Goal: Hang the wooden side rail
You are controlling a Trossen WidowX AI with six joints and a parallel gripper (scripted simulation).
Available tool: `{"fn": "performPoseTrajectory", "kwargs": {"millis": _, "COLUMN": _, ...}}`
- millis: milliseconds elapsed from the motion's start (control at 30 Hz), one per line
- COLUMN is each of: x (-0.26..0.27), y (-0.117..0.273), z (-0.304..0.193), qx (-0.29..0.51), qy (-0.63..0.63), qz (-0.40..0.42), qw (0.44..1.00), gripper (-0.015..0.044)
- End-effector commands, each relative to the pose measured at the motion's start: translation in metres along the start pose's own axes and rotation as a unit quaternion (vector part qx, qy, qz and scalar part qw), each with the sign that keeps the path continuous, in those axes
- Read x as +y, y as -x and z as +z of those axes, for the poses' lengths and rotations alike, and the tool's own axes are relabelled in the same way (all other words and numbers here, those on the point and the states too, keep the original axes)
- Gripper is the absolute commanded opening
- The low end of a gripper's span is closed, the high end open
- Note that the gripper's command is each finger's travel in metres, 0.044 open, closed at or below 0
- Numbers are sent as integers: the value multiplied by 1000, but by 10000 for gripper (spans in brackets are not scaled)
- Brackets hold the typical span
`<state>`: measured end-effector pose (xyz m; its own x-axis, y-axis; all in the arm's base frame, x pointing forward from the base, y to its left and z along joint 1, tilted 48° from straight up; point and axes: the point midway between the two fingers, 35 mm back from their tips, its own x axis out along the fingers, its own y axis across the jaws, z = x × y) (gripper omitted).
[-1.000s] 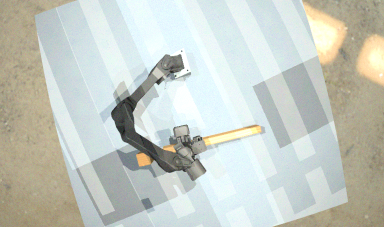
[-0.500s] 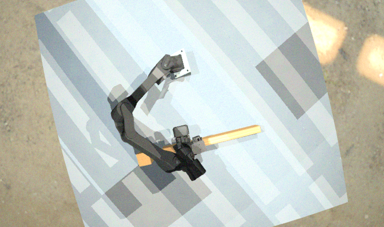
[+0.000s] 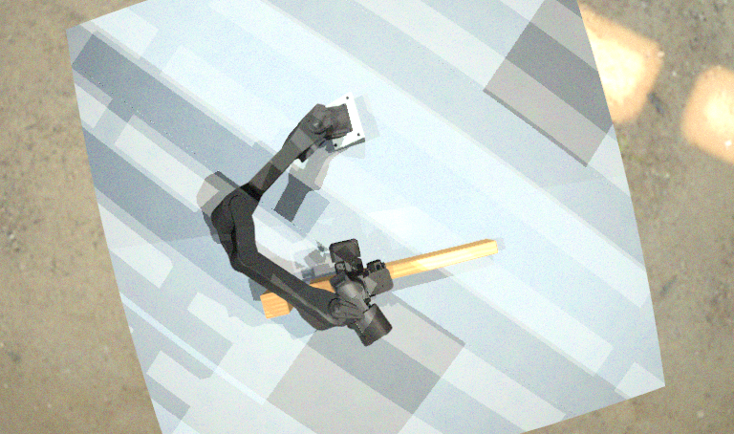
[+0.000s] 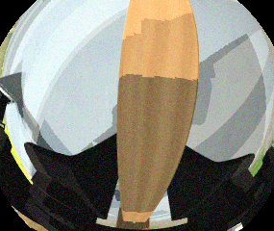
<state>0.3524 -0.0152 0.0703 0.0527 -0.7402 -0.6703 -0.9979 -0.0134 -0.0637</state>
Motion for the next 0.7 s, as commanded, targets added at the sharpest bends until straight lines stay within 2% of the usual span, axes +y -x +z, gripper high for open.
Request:
{"fn": "performPoseTrajectory", "kwargs": {"millis": 0, "x": -1, "y": 4, "z": -2, "qx": 0, "qy": -1, "qz": -8, "qw": 1000, "gripper": 0}}
{"fn": "performPoseTrajectory", "kwargs": {"millis": 667, "x": -3, "y": 5, "z": -4, "qx": 0, "qy": -1, "qz": -8, "qw": 1000, "gripper": 0}}
